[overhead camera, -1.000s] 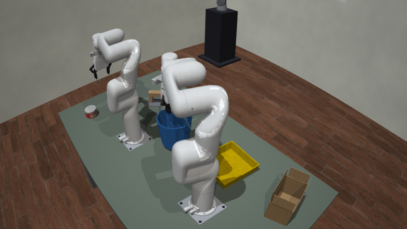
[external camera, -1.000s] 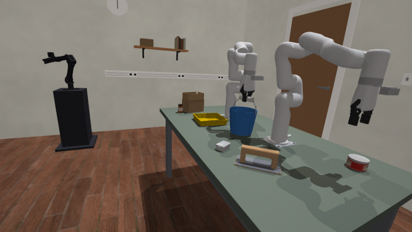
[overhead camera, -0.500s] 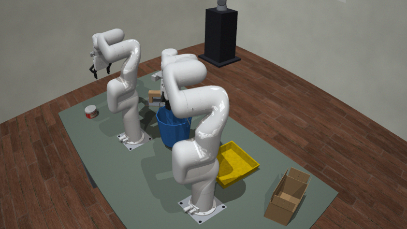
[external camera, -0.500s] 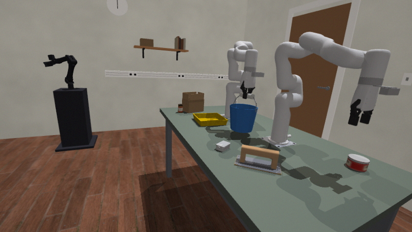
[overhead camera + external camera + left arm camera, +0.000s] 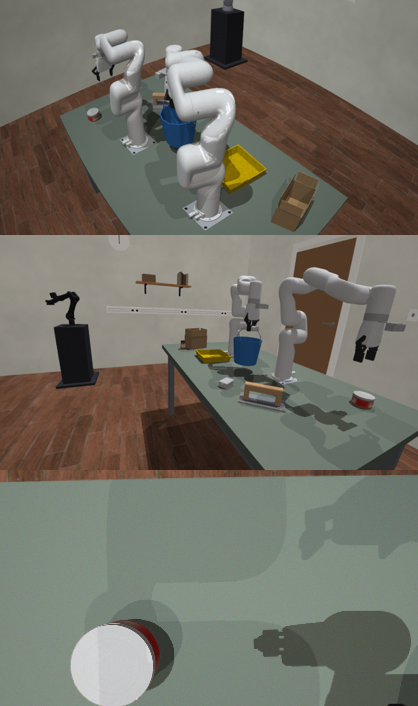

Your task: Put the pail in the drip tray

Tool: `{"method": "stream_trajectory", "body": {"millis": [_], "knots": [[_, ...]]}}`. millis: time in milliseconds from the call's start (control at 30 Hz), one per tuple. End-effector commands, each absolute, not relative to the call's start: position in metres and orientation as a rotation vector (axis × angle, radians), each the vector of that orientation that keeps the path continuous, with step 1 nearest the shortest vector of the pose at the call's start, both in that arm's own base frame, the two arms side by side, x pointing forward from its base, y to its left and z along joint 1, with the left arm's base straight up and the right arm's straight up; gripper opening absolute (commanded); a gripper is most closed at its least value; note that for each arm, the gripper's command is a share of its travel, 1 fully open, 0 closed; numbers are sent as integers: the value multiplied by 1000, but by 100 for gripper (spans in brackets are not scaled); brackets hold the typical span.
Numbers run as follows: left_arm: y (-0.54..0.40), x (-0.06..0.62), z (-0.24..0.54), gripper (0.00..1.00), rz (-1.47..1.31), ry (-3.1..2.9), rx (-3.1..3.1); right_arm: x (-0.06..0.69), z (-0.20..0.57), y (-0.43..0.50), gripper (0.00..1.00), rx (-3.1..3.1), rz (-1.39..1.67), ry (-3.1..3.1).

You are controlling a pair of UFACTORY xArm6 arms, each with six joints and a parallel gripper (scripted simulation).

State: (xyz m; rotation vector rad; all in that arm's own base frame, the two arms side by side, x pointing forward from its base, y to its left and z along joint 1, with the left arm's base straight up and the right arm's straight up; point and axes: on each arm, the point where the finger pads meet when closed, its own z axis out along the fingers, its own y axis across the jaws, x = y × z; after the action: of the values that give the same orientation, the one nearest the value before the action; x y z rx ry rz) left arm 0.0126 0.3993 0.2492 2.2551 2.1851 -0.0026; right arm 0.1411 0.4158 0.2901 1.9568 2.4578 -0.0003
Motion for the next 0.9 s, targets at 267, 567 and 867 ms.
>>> {"method": "stream_trajectory", "body": {"millis": [267,567,867], "knots": [[400,13,250,100,0,2186,2256,141,310,416,0,1957,3,2458],[400,13,250,100,0,2186,2256,141,317,416,0,1957,3,2458],[400,13,250,100,0,2186,2256,141,322,416,0,1957,3,2458]]}}
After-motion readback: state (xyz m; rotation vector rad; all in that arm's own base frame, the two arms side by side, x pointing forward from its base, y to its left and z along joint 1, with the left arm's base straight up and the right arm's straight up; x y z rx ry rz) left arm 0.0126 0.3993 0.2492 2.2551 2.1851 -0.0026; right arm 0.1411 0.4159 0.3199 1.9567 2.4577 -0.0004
